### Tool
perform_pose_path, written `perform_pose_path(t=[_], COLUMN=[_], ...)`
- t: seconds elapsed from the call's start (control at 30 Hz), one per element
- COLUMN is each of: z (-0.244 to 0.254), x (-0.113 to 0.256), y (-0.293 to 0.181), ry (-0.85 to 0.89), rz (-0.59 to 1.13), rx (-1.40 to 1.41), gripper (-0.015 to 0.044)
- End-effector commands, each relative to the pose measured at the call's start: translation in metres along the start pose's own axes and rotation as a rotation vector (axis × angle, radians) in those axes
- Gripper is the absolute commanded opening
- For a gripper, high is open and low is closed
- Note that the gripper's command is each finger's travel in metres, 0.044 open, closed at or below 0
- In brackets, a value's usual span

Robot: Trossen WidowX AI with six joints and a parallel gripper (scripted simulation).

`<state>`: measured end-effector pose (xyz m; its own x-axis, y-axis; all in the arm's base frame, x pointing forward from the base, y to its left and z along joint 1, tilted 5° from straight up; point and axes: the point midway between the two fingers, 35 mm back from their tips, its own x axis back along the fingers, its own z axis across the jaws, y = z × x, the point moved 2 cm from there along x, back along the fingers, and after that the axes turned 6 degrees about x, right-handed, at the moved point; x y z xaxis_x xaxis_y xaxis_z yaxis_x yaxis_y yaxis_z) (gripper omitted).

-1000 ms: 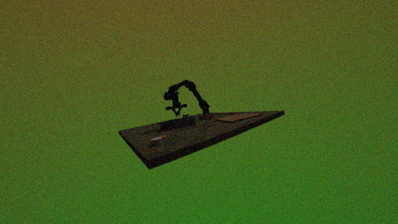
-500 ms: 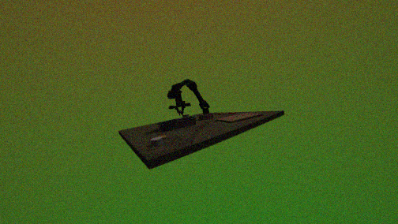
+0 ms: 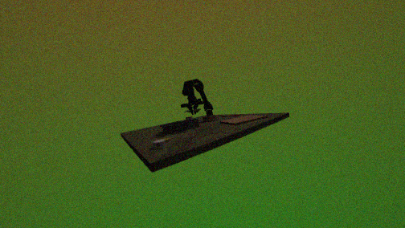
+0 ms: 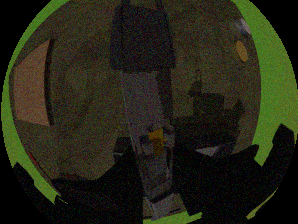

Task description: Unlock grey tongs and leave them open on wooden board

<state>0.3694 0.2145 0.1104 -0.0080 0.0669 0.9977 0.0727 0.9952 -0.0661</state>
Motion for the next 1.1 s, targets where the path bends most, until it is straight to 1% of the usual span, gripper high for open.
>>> perform_pose_path(t=[0.0, 0.33, 0.67, 0.93, 1.07], z=[0.016, 0.065, 0.124, 0.138, 0.156], x=[0.011, 0.024, 0.036, 0.038, 0.039], y=[0.028, 0.084, 0.131, 0.139, 0.150], ry=[-0.009, -0.004, 0.002, 0.003, 0.003], rz=[-0.014, -0.014, -0.012, -0.012, -0.015], rx=[0.091, 0.291, 0.492, 0.534, 0.589], gripper=[-0.0150, -0.0150, -0.0150, -0.0150, -0.0150])
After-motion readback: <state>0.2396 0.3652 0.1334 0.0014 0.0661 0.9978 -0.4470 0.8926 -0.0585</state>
